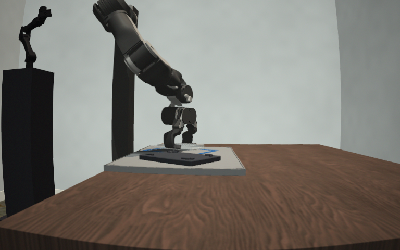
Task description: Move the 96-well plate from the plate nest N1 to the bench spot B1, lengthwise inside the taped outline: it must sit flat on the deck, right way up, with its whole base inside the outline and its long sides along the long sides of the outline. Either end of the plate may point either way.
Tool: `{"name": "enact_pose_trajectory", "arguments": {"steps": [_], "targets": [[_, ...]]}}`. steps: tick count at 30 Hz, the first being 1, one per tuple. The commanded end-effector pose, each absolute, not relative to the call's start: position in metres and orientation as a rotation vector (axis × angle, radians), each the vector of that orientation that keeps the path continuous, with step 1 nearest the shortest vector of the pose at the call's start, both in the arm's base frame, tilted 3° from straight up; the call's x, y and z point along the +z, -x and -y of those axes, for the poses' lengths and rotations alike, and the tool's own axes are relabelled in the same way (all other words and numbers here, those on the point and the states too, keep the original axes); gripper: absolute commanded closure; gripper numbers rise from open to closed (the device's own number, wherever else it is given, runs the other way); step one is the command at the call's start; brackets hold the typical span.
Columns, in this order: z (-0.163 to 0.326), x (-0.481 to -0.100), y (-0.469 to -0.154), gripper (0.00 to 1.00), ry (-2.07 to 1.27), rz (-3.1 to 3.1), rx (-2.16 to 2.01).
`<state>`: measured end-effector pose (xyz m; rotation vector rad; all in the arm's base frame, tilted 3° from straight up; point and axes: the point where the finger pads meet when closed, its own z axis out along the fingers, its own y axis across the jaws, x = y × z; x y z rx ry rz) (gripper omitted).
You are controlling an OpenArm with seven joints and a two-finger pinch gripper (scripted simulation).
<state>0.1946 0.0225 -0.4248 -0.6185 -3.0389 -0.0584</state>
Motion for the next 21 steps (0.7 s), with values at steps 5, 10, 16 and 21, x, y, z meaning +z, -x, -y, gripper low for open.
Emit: {"name": "enact_pose_trajectory", "arguments": {"steps": [5, 10, 16, 21], "targets": [[-0.024, -0.425, -0.1942, 1.0, 0.611, 3.04, -0.068], [-0.0244, -0.4253, -0.1953, 1.0, 0.613, 3.041, -0.07], [-0.0246, -0.4255, -0.196, 1.0, 0.615, 3.041, -0.071], [-0.0246, -0.4255, -0.196, 1.0, 0.615, 3.041, -0.071]]}}
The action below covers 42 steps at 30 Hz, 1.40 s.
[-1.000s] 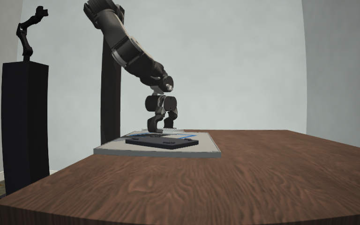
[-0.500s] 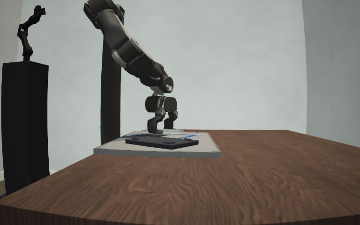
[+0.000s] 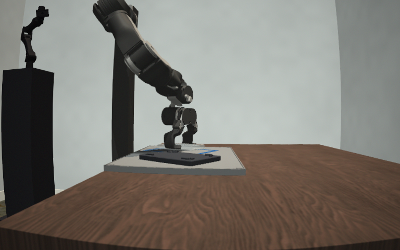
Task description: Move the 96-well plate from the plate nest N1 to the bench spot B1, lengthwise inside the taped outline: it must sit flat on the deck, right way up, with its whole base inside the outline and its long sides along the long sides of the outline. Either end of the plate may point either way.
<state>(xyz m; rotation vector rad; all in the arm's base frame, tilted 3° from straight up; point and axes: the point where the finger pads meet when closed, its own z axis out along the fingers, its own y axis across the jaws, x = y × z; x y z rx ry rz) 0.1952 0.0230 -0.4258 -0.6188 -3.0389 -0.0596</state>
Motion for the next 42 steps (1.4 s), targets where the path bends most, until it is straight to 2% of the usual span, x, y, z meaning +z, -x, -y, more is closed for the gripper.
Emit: {"name": "enact_pose_trajectory", "arguments": {"steps": [1, 37, 42], "targets": [[-0.0246, -0.4255, -0.196, 1.0, 0.615, 3.041, -0.071], [-0.0244, -0.4302, -0.1944, 1.0, 0.612, 3.04, -0.069], [-0.0234, -0.4293, -0.1954, 0.83, 0.619, 3.04, -0.063]]}}
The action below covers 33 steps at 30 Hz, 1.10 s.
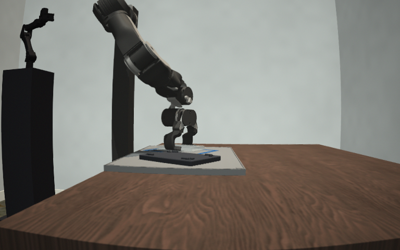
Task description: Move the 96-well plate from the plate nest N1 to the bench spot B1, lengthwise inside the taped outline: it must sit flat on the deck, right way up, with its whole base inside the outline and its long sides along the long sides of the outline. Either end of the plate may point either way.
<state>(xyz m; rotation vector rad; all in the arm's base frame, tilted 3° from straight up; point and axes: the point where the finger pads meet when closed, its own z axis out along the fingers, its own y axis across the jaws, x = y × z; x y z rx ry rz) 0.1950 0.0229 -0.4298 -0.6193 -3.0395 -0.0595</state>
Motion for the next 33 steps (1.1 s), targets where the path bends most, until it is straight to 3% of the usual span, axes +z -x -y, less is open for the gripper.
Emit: {"name": "enact_pose_trajectory", "arguments": {"steps": [1, 10, 12, 20, 29, 33], "targets": [[-0.023, -0.429, -0.195, 0.8, 0.619, 3.04, -0.063], [-0.023, -0.429, -0.195, 0.5, 0.619, 3.04, -0.063], [-0.023, -0.429, -0.195, 0.5, 0.619, 3.04, -0.063], [-0.023, -0.429, -0.195, 0.23, 0.619, 3.04, -0.063], [-0.023, -0.429, -0.195, 0.23, 0.619, 3.04, -0.063], [-0.022, -0.397, -0.197, 0.23, 0.619, 3.041, -0.064]]}}
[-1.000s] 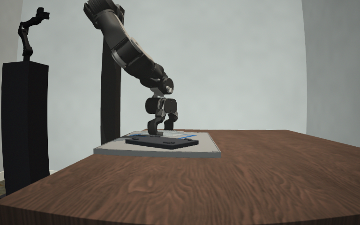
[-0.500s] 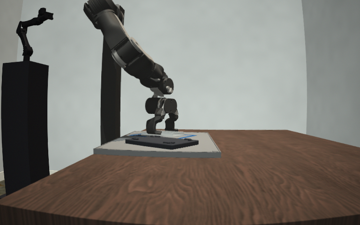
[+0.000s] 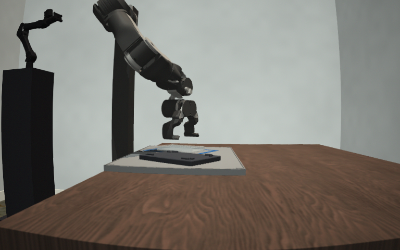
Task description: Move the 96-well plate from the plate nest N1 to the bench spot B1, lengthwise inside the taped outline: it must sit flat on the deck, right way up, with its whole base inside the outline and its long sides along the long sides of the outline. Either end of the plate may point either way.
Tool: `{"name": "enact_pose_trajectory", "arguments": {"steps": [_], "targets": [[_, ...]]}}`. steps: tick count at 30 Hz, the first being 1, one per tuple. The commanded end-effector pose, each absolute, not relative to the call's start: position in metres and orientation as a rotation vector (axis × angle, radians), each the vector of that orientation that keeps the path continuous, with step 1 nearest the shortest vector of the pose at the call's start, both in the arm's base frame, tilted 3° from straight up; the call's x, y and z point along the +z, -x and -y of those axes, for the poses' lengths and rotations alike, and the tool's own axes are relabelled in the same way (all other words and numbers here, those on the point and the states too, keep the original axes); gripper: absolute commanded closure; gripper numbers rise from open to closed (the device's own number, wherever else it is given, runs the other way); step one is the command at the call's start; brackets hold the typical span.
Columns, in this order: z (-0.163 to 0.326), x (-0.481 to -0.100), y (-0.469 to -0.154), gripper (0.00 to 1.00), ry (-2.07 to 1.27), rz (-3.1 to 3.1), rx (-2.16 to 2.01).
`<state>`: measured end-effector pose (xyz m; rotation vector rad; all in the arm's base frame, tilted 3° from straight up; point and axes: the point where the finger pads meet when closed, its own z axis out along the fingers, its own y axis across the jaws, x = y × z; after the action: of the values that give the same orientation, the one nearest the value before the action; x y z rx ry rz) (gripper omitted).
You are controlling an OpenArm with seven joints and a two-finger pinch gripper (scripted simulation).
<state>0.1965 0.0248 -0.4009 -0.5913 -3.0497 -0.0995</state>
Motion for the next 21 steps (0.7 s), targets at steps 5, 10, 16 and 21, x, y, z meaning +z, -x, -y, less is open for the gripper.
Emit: {"name": "enact_pose_trajectory", "arguments": {"steps": [5, 10, 16, 21], "targets": [[-0.022, -0.389, -0.197, 0.23, 0.618, 3.041, -0.064], [-0.022, -0.389, -0.197, 0.23, 0.618, 3.041, -0.064], [-0.021, -0.365, -0.198, 0.23, 0.616, 3.041, -0.07], [-0.02, -0.349, -0.198, 0.23, 0.618, 3.041, -0.065]]}}
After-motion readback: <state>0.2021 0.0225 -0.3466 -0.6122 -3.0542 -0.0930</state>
